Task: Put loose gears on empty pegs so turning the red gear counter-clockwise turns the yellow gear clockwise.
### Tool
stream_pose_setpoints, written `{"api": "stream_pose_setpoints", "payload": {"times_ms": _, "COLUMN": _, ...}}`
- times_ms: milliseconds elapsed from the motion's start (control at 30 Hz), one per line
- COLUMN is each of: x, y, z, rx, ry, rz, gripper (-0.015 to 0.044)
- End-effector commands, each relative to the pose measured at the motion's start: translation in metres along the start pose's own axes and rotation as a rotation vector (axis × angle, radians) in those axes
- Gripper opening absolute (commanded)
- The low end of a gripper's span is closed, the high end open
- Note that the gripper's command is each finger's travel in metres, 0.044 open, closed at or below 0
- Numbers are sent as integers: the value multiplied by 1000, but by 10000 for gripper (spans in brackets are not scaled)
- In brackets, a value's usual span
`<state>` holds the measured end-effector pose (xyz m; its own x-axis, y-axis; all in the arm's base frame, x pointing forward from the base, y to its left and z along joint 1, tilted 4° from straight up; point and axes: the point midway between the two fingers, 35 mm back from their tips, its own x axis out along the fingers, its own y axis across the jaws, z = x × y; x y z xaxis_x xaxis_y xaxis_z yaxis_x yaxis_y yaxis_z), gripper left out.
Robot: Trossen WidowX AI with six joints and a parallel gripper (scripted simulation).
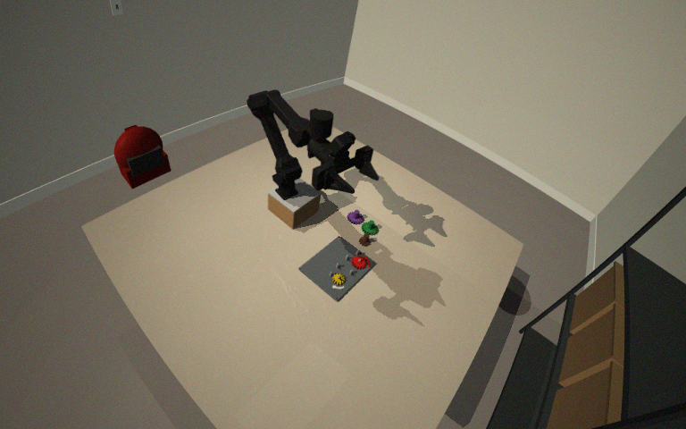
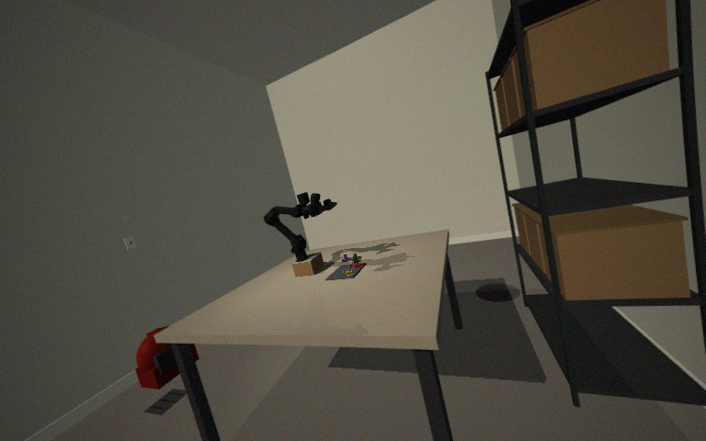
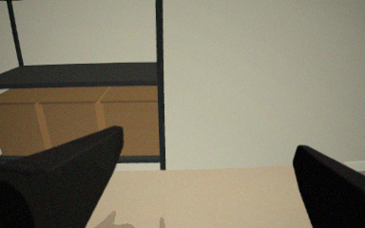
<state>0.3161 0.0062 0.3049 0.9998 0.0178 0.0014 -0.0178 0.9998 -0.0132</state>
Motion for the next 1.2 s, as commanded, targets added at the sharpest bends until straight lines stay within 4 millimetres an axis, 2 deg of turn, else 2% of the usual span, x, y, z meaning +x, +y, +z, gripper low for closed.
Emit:
{"api": "stream_pose_setpoints", "payload": {"times_ms": 0, "x": 2, "y": 1, "z": -2, "rx": 1, "ry": 12, "rz": 3, "gripper": 426}}
{"api": "stream_pose_setpoints", "payload": {"times_ms": 67, "x": 13, "y": 10, "z": -20, "rx": 9, "ry": 106, "rz": 29, "gripper": 440}}
{"api": "stream_pose_setpoints", "payload": {"times_ms": 200, "x": 38, "y": 41, "z": -77, "rx": 13, "ry": 392, "rz": 100, "gripper": 440}}
{"api": "stream_pose_setpoints", "payload": {"times_ms": 333, "x": 46, "y": 73, "z": -136, "rx": -12, "ry": 678, "rz": 157, "gripper": 440}}
{"api": "stream_pose_setpoints", "payload": {"times_ms": 500, "x": 33, "y": 110, "z": -207, "rx": -86, "ry": 1032, "rz": 206, "gripper": 440}}
{"api": "stream_pose_setpoints", "payload": {"times_ms": 700, "x": -7, "y": 141, "z": -279, "rx": -241, "ry": 1443, "rz": 222, "gripper": 440}}
{"api": "stream_pose_setpoints", "payload": {"times_ms": 767, "x": -18, "y": 146, "z": -293, "rx": -285, "ry": 1531, "rz": 219, "gripper": 440}}
{"api": "stream_pose_setpoints", "payload": {"times_ms": 967, "x": -18, "y": 153, "z": -295, "rx": -290, "ry": 1541, "rz": 218, "gripper": 440}}
{"api": "stream_pose_setpoints", "payload": {"times_ms": 1067, "x": -18, "y": 153, "z": -308, "rx": -290, "ry": 1541, "rz": 218, "gripper": 440}}
{"api": "stream_pose_setpoints", "payload": {"times_ms": 1167, "x": -18, "y": 153, "z": -310, "rx": -290, "ry": 1541, "rz": 218, "gripper": 440}}
